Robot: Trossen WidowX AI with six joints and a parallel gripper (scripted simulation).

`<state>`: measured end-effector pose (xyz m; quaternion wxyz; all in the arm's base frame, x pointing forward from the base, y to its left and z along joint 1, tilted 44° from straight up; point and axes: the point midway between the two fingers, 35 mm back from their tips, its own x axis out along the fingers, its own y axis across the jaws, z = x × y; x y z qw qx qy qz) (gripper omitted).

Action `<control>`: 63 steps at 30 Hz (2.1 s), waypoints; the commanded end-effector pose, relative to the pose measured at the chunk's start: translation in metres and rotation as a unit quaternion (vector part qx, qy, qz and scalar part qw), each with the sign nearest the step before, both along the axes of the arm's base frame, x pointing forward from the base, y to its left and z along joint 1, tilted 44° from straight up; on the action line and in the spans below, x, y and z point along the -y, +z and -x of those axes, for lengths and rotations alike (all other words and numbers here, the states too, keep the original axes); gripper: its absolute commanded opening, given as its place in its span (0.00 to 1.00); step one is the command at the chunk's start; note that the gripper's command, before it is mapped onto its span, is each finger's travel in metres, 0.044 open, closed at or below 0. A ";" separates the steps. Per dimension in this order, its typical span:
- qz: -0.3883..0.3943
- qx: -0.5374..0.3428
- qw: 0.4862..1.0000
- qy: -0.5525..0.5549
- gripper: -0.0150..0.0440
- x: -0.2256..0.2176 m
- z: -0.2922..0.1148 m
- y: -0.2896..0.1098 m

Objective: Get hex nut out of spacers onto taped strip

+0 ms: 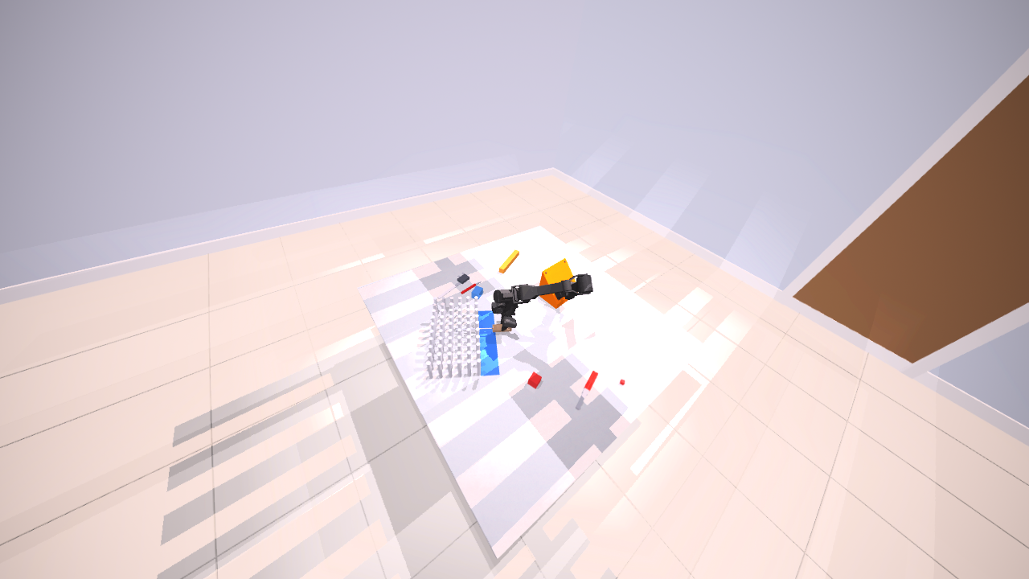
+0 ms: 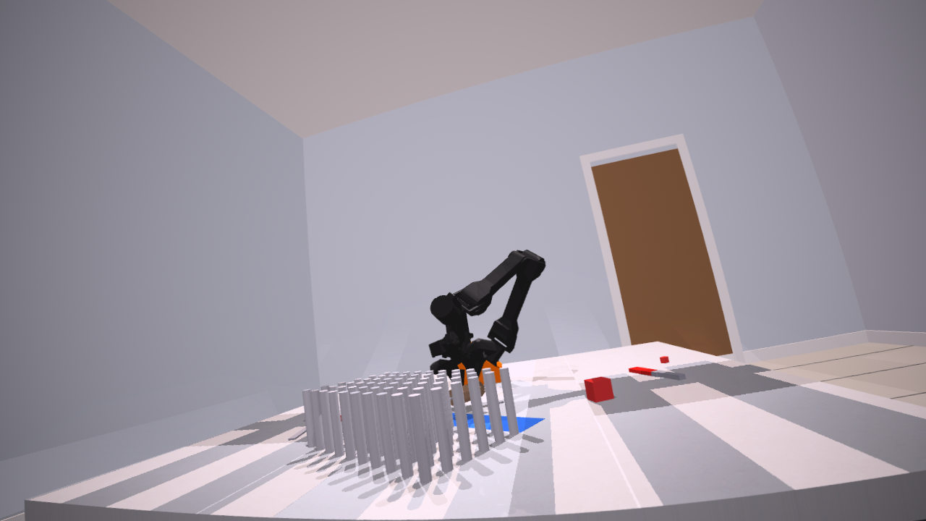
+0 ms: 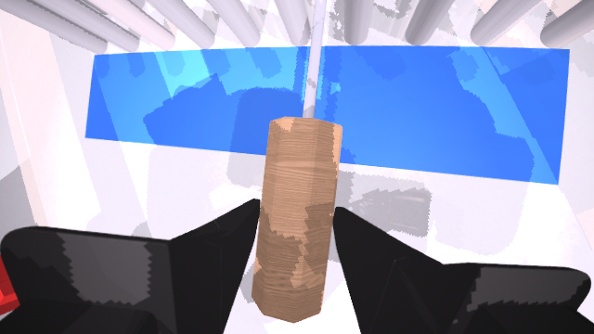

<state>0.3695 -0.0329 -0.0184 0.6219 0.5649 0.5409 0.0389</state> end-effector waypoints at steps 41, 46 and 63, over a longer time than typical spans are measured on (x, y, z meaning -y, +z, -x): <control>0.000 0.003 1.000 0.000 0.25 0.000 -0.015 -0.015; 0.000 0.003 1.000 -0.001 0.25 -0.003 -0.015 -0.018; 0.000 0.001 1.000 -0.002 0.25 -0.005 -0.014 -0.024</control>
